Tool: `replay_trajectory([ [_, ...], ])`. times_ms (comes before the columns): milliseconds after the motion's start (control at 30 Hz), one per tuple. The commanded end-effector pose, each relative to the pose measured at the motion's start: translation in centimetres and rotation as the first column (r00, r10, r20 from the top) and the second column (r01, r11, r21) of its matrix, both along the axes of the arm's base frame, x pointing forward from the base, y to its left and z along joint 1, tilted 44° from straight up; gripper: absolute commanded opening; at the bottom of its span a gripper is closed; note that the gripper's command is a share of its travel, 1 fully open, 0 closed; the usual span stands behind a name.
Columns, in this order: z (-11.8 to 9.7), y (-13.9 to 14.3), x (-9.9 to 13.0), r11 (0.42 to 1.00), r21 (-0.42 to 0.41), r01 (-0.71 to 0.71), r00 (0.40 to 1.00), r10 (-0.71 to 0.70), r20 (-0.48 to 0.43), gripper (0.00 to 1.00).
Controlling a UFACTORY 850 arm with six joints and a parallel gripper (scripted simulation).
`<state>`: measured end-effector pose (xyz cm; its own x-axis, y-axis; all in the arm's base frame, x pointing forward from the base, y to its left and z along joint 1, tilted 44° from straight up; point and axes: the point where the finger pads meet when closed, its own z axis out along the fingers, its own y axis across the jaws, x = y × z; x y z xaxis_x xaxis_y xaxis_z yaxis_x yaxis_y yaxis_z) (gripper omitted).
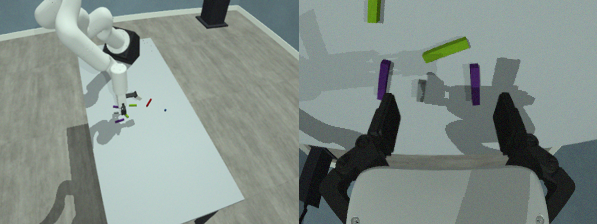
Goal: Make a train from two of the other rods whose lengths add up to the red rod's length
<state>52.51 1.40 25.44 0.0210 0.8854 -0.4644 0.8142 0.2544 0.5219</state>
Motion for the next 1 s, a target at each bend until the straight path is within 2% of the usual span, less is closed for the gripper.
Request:
replay_trajectory([
  [0,0.13,0.04,0.04,0.988,0.101,0.116,0.991,-0.122,0.06,1.0],
  [167,0.16,0.05,0.05,0.977,0.142,0.159,0.982,-0.171,0.079,1.0],
  [200,0.2,0.05,0.05,0.958,0.194,0.21,0.967,-0.233,0.101,1.0],
  [400,0.27,0.07,0.07,0.908,0.293,0.299,0.928,-0.348,0.132,1.0],
  [667,0.38,0.08,0.08,0.805,0.434,0.404,0.848,-0.508,0.153,1.0],
  [733,0.38,0.08,0.08,0.805,0.434,0.404,0.848,-0.508,0.153,1.0],
  [833,0.41,0.09,0.09,0.763,0.48,0.433,0.815,-0.559,0.154,1.0],
  [967,0.41,0.09,0.09,0.761,0.482,0.434,0.813,-0.561,0.154,1.0],
])
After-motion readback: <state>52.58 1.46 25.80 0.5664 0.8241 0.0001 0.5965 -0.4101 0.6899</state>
